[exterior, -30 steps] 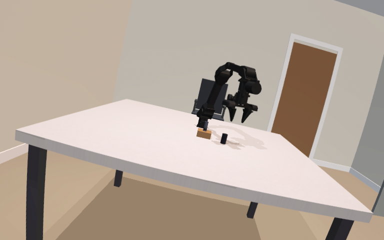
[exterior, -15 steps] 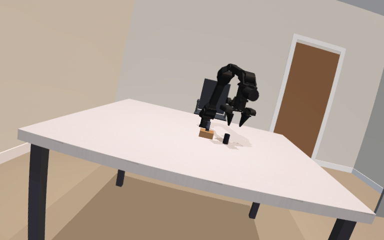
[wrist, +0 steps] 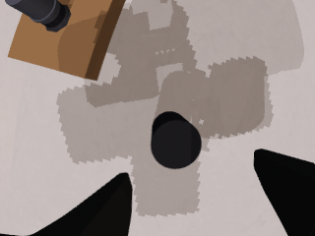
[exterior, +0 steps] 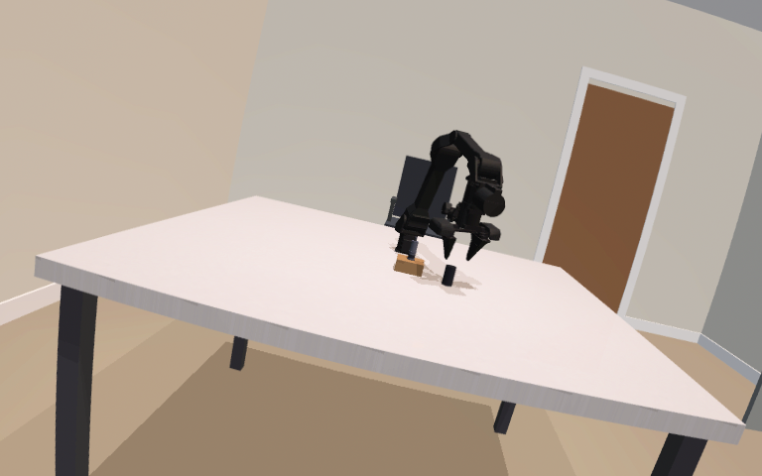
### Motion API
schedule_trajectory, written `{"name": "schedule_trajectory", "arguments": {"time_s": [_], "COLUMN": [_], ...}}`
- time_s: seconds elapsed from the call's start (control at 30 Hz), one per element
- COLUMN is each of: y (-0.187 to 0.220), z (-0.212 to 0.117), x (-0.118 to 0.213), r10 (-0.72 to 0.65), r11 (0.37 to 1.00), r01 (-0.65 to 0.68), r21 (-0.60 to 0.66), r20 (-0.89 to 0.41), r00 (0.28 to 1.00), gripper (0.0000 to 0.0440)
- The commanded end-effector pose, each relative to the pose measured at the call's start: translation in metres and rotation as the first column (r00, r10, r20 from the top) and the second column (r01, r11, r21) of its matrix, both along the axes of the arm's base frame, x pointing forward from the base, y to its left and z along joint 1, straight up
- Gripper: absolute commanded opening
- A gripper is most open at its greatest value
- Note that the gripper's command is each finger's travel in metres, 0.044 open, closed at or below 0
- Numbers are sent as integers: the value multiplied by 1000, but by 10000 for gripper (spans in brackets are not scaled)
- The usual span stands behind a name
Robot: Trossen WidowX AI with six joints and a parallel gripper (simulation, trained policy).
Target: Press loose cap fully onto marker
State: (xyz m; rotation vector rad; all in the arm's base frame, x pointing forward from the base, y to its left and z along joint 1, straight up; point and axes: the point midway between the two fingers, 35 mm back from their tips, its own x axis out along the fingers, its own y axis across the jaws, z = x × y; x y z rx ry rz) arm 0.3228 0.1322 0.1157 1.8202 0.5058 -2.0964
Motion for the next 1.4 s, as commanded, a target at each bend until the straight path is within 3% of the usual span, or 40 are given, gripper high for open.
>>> {"name": "schedule_trajectory", "arguments": {"time_s": [0.0,0.67,0.77,0.97,1.37], "y": [-2,-8,-9,-10,-17], "z": [-15,-58,-59,-48,-2], "x": [-4,-13,-14,-13,-4], "r10": [12,99,111,133,141], "r11": [1000,995,993,991,990], "r01": [-12,-100,-113,-134,-140], "r21": [-4,-18,-23,-31,-22], "r20": [-34,-67,-60,-26,70], "r00": [999,993,992,991,988], "gripper": [305,247,210,55,57]}}
